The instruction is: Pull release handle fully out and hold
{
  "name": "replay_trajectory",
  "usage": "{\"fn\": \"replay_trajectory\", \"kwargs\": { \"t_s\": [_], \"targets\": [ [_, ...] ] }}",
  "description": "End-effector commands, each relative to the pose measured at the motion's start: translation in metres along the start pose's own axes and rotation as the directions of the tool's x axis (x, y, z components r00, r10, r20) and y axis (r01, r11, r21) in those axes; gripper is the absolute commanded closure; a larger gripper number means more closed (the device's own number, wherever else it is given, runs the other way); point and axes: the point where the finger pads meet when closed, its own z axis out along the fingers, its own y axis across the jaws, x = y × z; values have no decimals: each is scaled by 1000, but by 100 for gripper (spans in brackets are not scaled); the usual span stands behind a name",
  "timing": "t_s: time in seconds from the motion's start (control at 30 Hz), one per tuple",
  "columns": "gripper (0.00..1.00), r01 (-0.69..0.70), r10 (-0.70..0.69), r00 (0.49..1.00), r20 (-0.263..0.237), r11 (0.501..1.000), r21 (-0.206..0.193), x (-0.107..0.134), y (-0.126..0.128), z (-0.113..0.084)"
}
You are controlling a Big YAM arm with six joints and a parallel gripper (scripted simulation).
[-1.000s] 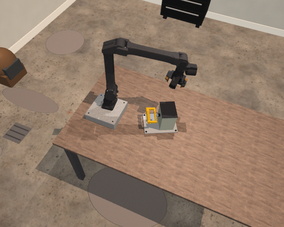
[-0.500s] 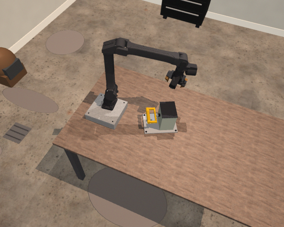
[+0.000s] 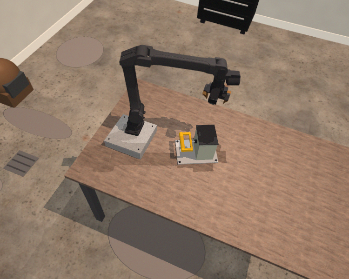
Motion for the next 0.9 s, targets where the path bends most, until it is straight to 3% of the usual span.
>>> {"fn": "replay_trajectory", "kwargs": {
  "t_s": [0.0,0.17,0.3,0.37,0.53,0.63,0.67,0.7,0.83,0.87],
  "targets": [
    [0,90,-91,996,-5,992,-93,12,3,-23],
    [0,204,-200,979,40,951,-232,22,2,-61],
    [0,304,-287,953,103,882,-360,31,-2,-100],
    [0,304,-287,953,103,882,-360,31,-2,-100],
    [0,424,-369,905,213,741,-520,40,-15,-163],
    [0,477,-390,877,280,648,-594,44,-26,-199],
    [0,495,-396,867,302,622,-607,42,-30,-206],
    [0,510,-404,859,315,620,-596,37,-31,-200],
    [0,563,-447,827,342,652,-508,7,-32,-151],
    [0,565,-450,825,343,654,-502,5,-32,-148]
  ]
}}
